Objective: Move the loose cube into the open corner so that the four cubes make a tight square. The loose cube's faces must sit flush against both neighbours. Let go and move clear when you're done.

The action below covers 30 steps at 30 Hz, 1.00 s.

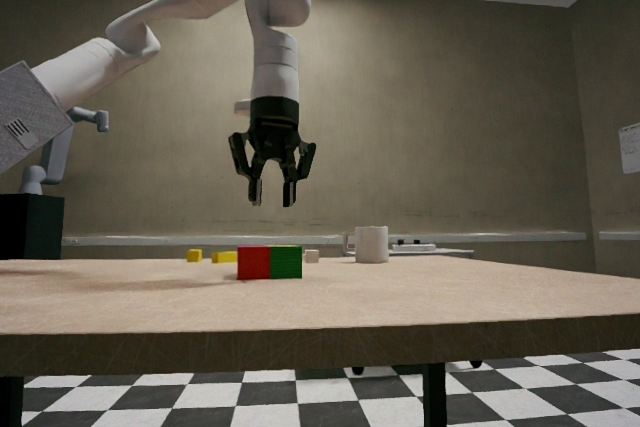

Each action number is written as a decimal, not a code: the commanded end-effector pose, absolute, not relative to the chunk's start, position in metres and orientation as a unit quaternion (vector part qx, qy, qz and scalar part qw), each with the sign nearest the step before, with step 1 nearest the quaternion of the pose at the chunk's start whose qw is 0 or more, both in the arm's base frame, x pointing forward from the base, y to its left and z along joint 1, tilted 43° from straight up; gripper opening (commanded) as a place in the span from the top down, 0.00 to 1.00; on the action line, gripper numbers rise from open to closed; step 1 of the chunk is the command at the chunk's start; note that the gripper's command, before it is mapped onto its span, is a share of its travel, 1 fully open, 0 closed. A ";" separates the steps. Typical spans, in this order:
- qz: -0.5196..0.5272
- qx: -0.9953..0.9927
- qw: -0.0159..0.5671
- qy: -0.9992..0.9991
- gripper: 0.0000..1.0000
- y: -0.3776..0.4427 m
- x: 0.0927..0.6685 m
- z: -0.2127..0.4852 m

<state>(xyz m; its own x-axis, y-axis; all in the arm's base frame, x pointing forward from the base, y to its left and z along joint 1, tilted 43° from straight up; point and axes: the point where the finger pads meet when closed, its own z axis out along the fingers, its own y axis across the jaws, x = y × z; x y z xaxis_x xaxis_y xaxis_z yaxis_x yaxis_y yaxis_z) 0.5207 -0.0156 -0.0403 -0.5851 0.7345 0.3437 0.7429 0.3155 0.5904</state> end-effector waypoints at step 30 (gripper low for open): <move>-0.366 -0.573 0.055 -0.731 0.47 -0.021 0.522 -0.040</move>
<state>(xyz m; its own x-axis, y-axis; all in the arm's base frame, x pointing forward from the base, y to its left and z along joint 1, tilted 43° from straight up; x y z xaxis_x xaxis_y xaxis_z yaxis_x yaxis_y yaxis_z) 0.5214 -0.0202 -0.0407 -0.3380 0.7971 0.5004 0.8783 0.0762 0.4719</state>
